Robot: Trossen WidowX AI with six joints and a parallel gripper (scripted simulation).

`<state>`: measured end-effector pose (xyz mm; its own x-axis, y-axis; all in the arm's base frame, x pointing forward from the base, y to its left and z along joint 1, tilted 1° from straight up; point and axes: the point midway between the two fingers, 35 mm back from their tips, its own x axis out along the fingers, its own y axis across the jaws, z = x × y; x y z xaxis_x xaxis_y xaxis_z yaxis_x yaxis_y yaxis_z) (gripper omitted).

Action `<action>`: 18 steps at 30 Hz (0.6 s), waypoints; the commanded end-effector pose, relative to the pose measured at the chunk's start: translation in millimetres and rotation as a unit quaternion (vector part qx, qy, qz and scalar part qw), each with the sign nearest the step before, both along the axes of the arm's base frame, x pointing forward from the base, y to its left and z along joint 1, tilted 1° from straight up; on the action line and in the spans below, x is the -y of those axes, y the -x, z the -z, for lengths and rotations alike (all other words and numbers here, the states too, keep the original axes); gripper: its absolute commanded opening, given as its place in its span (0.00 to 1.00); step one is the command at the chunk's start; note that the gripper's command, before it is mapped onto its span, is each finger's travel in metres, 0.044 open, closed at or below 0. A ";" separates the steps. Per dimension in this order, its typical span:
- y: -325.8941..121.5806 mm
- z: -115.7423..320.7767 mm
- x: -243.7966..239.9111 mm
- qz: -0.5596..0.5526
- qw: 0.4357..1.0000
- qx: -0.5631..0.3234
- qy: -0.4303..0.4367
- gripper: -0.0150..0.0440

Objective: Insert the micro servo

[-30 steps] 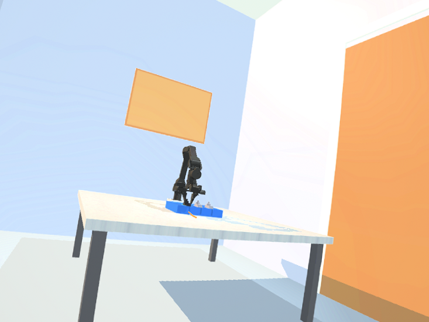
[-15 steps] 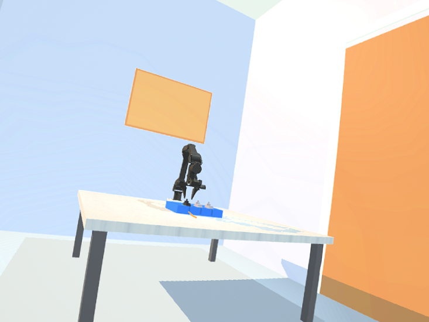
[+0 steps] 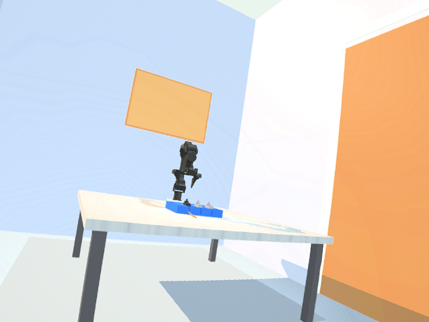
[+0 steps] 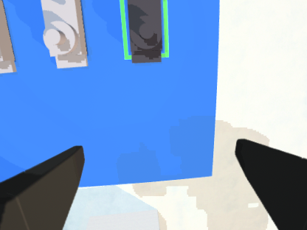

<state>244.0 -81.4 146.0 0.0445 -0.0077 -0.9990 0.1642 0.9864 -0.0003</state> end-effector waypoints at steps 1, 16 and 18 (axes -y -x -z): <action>10.8 0.2 -2.6 -0.002 1.000 -0.007 -0.003 1.00; 9.9 -47.3 -2.5 0.000 1.000 -0.004 -0.001 1.00; 9.9 -47.3 -2.5 0.000 1.000 -0.004 -0.001 1.00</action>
<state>233.3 -78.7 188.7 0.0316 -0.0034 -0.9995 0.1638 0.9865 0.0018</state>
